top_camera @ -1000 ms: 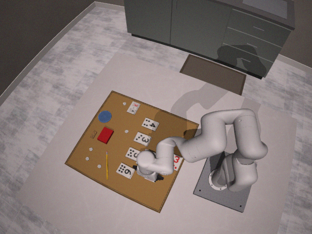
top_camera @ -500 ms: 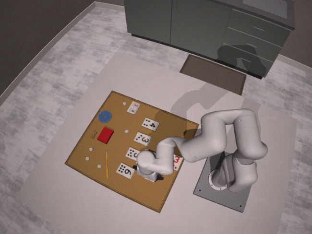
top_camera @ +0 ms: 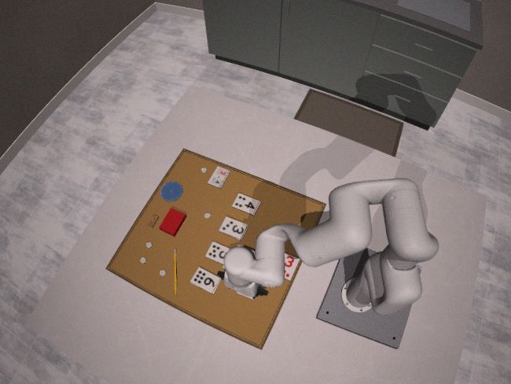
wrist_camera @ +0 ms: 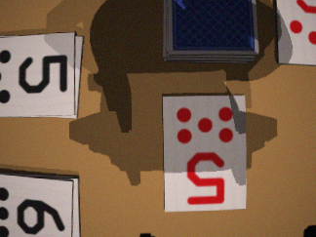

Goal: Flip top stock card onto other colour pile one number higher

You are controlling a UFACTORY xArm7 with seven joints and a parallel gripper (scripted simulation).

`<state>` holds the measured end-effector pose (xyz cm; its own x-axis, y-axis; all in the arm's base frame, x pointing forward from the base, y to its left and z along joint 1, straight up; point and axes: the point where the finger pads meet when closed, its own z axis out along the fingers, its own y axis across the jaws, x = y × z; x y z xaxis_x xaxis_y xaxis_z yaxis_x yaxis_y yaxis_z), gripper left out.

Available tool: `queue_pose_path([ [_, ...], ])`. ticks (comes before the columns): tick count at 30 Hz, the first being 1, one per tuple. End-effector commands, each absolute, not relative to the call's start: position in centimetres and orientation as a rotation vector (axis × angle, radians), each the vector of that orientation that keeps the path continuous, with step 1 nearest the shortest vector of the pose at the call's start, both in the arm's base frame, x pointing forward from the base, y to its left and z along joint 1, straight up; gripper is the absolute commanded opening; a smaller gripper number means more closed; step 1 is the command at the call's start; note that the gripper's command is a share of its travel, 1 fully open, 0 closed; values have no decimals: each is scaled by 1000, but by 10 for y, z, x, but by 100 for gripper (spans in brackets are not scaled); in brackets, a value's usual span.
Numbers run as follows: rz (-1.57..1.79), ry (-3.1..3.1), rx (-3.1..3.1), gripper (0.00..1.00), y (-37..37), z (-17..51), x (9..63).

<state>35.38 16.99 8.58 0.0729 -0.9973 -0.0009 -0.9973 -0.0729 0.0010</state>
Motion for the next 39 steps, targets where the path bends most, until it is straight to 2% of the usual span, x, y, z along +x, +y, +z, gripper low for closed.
queue_pose_path([
  [1,0,-2142,2304,87,171,87,355],
  [16,0,-2141,2304,87,170,87,355],
  [23,0,-2137,2308,87,127,62,357],
  [39,0,-2137,2308,87,127,54,357],
])
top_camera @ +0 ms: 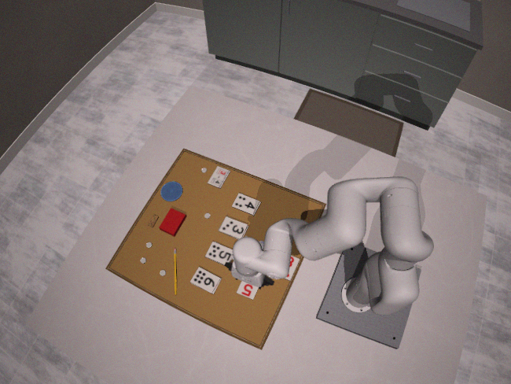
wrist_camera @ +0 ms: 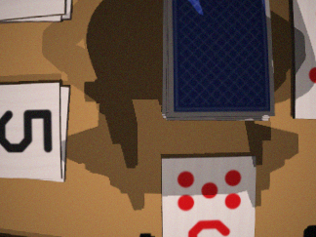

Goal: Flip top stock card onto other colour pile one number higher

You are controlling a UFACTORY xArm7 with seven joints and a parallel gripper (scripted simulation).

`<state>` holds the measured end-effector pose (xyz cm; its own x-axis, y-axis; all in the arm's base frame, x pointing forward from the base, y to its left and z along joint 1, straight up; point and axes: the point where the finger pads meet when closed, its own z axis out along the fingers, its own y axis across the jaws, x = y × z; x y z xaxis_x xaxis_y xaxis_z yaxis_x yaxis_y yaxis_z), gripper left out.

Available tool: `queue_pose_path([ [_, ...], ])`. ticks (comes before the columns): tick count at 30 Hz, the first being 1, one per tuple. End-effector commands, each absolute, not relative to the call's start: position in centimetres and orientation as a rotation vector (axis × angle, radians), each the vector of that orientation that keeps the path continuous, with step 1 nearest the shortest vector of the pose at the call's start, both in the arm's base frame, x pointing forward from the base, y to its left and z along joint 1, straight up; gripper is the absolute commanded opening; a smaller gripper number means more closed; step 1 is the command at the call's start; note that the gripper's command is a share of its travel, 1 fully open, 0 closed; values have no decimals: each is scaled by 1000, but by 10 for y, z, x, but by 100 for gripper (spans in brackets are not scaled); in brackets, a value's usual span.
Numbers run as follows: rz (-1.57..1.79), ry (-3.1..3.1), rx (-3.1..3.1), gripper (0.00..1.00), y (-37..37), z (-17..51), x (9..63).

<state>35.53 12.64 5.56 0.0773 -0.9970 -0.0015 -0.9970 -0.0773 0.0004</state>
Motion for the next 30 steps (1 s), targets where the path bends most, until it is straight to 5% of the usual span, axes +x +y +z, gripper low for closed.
queue_pose_path([
  [1,0,2132,-2302,87,127,52,357],
  [30,0,2132,-2302,87,127,8,357],
])
